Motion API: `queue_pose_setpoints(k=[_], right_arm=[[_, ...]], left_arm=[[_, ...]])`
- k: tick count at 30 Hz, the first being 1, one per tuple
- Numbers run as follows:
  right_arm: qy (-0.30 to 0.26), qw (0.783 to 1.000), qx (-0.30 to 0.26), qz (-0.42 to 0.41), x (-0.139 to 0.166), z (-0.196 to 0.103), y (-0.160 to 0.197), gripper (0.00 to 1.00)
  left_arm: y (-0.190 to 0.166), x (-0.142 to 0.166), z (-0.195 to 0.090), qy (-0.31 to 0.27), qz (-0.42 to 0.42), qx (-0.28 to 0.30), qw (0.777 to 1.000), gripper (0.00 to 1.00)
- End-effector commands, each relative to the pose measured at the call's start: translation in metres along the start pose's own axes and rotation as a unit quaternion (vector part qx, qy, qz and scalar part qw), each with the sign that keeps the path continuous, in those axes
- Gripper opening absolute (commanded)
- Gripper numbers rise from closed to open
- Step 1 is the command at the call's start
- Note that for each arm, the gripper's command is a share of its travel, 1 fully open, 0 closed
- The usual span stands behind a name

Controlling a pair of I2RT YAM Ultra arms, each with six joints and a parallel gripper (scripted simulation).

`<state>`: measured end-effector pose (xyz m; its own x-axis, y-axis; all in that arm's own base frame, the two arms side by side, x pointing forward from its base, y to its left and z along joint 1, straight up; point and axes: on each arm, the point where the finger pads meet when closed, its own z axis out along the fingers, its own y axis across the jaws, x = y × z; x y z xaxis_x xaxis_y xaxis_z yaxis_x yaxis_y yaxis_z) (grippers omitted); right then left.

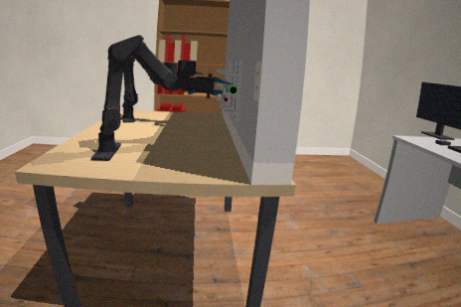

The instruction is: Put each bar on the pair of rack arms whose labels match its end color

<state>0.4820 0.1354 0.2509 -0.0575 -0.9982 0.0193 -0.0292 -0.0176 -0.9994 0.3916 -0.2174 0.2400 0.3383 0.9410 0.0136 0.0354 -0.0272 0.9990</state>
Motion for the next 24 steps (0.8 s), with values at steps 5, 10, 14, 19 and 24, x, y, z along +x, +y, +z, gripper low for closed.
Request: queue_pose_setpoints(k=[5, 10, 14, 19, 24], right_arm=[[0.002, 1.0, 0.014, 0.01, 0.0022, 0.0007, -0.0067, 0.0], [0.002, 1.0, 0.014, 0.01, 0.0023, 0.0004, -0.0063, 0.0], [0.002, 1.0, 0.014, 0.01, 0.0023, 0.0004, -0.0061, 0.0], [0.002, 1.0, 0.014, 0.01, 0.0023, 0.0005, -0.0057, 0.0], [0.002, 1.0, 0.015, 0.011, 0.0026, -0.0001, -0.0055, 0.01]], left_arm=[[0.0146, -0.0017, 0.0009, 0.001, -0.007, -0.021, 1.0, 1.0], [0.0146, -0.0017, 0.0009, 0.001, -0.007, -0.021, 1.0, 1.0], [0.0146, -0.0017, 0.0009, 0.001, -0.007, -0.021, 1.0, 1.0], [0.0146, -0.0017, 0.0009, 0.001, -0.007, -0.021, 1.0, 1.0], [0.0146, -0.0017, 0.0009, 0.001, -0.007, -0.021, 1.0, 1.0]])
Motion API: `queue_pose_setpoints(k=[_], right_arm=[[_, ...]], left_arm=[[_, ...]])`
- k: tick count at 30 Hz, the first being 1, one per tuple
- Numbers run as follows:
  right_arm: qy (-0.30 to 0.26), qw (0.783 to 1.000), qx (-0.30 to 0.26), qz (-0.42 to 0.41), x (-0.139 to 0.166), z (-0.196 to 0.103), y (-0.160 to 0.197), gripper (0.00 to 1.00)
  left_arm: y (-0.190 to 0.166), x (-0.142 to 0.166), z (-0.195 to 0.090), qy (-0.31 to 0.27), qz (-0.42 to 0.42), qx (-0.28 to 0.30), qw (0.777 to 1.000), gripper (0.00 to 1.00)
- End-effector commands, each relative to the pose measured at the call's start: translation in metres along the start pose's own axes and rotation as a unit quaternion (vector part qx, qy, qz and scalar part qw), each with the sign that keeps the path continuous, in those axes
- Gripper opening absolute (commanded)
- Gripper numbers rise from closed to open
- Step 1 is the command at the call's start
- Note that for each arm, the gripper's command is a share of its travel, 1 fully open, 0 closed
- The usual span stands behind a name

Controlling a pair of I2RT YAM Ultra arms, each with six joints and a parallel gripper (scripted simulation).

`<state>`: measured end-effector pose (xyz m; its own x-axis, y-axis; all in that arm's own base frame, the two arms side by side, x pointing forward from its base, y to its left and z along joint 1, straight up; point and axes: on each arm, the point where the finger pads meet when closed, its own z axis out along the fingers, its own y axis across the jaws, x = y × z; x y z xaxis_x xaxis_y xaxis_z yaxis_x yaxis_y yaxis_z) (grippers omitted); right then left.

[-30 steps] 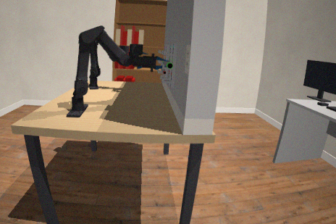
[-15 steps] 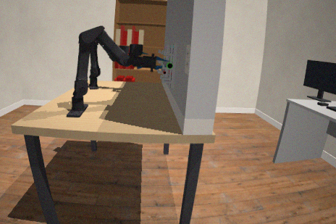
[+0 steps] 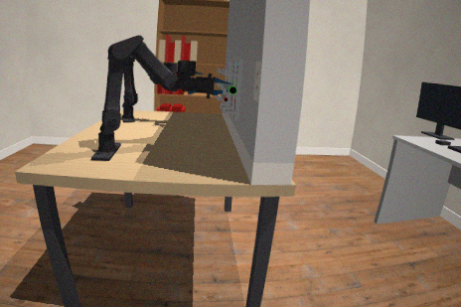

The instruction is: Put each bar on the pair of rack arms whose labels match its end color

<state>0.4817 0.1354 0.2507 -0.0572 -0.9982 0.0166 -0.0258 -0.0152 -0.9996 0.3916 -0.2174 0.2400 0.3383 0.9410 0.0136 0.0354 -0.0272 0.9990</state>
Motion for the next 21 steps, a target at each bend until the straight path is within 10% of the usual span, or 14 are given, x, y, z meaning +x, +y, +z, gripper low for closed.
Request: queue_pose_setpoints(k=[1, 21], right_arm=[[0.002, 1.0, 0.013, 0.009, 0.0025, 0.0003, -0.0057, 0.04], [0.002, 1.0, 0.014, 0.01, 0.0027, 0.0, -0.0055, 0.44]], left_arm=[[0.0146, -0.0017, 0.0009, 0.001, -0.007, -0.021, 1.0, 1.0], [0.0146, -0.0017, 0.0009, 0.001, -0.007, -0.021, 1.0, 1.0]])
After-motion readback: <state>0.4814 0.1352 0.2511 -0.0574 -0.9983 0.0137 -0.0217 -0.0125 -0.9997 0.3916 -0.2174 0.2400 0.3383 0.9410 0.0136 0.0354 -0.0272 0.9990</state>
